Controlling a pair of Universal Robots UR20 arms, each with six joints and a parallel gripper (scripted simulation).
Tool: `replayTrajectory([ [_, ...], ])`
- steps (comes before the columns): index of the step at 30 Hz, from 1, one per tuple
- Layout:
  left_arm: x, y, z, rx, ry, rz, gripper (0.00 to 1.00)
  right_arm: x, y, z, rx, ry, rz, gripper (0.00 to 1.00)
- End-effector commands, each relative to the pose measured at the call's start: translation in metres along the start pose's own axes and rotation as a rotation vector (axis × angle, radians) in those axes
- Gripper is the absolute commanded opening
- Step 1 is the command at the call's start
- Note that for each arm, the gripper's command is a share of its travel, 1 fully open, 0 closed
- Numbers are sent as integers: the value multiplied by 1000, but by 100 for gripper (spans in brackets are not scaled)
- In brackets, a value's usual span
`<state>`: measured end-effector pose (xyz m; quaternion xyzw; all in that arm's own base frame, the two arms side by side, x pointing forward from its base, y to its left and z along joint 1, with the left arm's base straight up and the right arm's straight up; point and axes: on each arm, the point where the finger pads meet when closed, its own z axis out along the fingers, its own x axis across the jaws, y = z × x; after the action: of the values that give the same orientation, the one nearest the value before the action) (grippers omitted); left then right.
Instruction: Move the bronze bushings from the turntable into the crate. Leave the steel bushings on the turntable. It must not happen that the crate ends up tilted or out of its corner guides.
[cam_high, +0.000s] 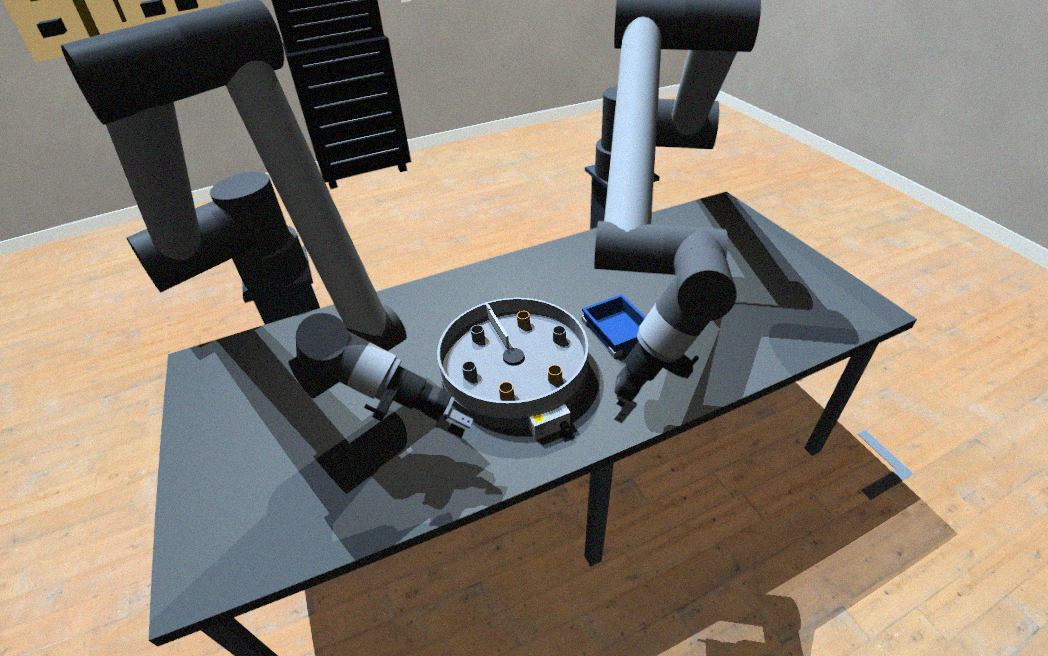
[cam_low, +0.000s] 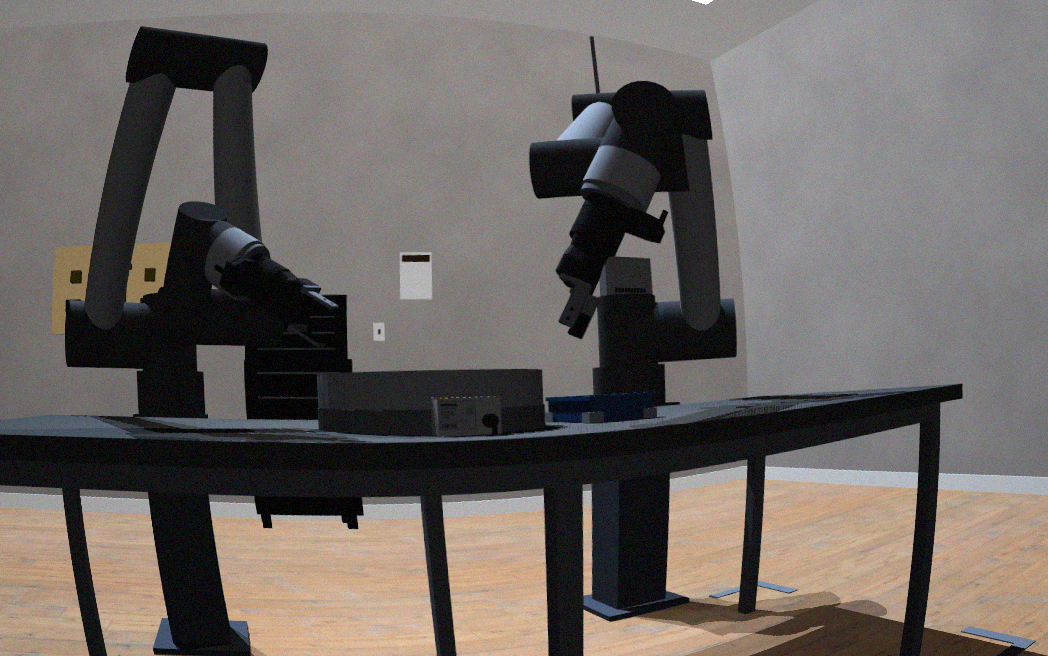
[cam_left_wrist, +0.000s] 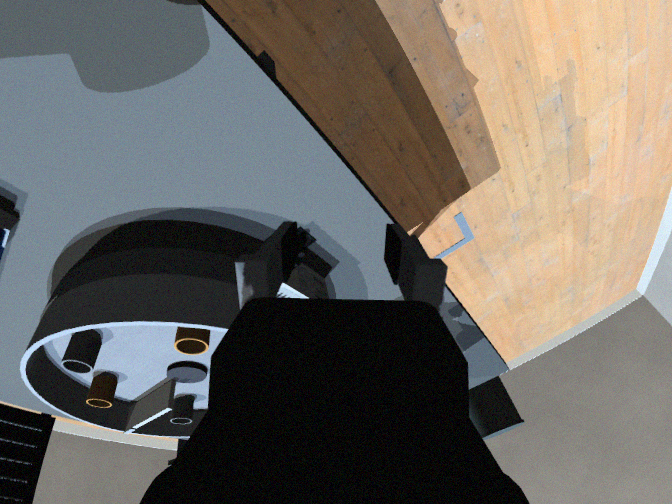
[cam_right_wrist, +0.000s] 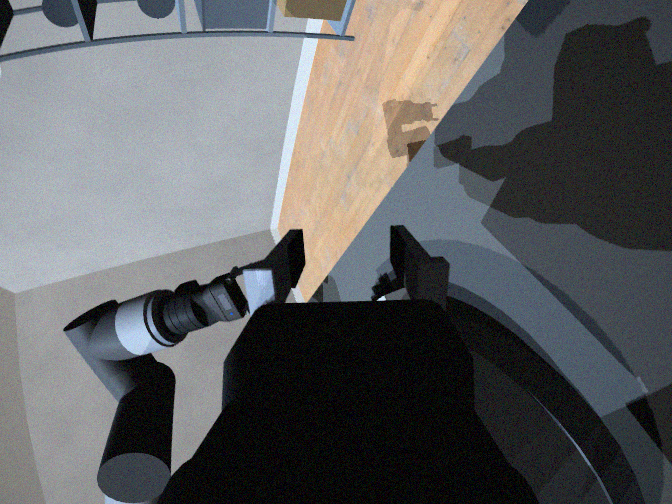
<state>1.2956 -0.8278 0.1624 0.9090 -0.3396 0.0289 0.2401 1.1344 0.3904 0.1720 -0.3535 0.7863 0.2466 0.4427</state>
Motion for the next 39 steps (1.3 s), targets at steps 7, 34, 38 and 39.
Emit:
replayTrajectory([
  [7, 1, 1, -2, 0, 2, 1, 100, -1, 0, 0, 0, -1, -1, 100],
  [34, 1, 1, -2, 0, 2, 1, 100, 8, -28, -18, 28, 12, 51, 100],
  [38, 1, 1, -2, 0, 2, 1, 100, 17, -54, -36, 54, 22, 99, 100],
  [39, 1, 1, -2, 0, 2, 1, 100, 20, -62, -41, 62, 26, 114, 100],
])
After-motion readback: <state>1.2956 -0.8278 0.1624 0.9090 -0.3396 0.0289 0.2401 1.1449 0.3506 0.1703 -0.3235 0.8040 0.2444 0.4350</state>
